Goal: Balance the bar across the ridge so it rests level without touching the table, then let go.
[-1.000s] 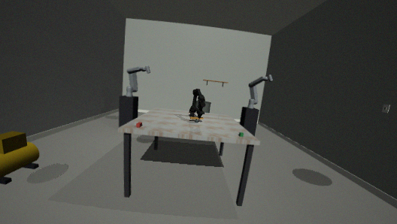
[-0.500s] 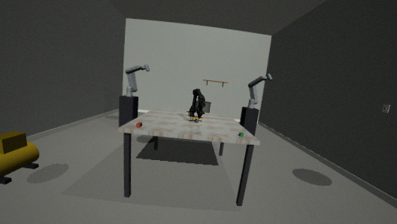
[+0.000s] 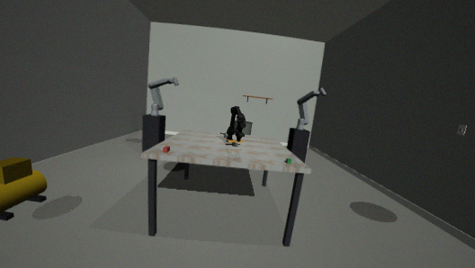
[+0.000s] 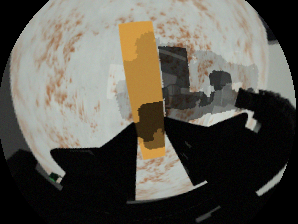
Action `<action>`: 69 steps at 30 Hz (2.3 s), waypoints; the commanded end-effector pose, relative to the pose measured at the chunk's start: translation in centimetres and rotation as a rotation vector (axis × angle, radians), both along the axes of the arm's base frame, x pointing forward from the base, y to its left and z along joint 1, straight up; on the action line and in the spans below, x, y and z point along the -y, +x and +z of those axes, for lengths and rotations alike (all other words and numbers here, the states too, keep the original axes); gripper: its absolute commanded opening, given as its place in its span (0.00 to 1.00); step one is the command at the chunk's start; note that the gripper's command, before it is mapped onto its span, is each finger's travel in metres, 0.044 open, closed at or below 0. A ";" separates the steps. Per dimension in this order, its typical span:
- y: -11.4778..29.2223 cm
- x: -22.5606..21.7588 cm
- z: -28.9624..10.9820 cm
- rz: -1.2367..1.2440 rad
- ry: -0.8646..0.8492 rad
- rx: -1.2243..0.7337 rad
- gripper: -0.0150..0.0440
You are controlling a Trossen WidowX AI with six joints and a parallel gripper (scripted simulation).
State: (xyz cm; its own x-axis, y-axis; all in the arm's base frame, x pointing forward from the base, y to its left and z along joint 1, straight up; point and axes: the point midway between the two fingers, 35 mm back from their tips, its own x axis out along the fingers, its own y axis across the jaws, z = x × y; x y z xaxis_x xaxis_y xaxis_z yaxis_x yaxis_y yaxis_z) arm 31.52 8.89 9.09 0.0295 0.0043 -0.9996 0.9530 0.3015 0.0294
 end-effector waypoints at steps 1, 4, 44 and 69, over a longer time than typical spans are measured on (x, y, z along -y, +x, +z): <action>0.0 0.0 0.0 0.000 0.000 0.000 0.52; 0.0 0.0 0.0 0.000 0.000 0.000 0.54; 0.0 0.0 0.0 0.000 0.000 0.000 0.55; 0.0 0.0 0.0 0.000 0.000 0.000 1.00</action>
State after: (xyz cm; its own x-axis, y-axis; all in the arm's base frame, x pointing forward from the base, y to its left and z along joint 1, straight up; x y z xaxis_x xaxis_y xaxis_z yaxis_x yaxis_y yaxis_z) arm 31.53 8.89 9.09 0.0300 0.0045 -0.9995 0.9531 0.3013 0.0300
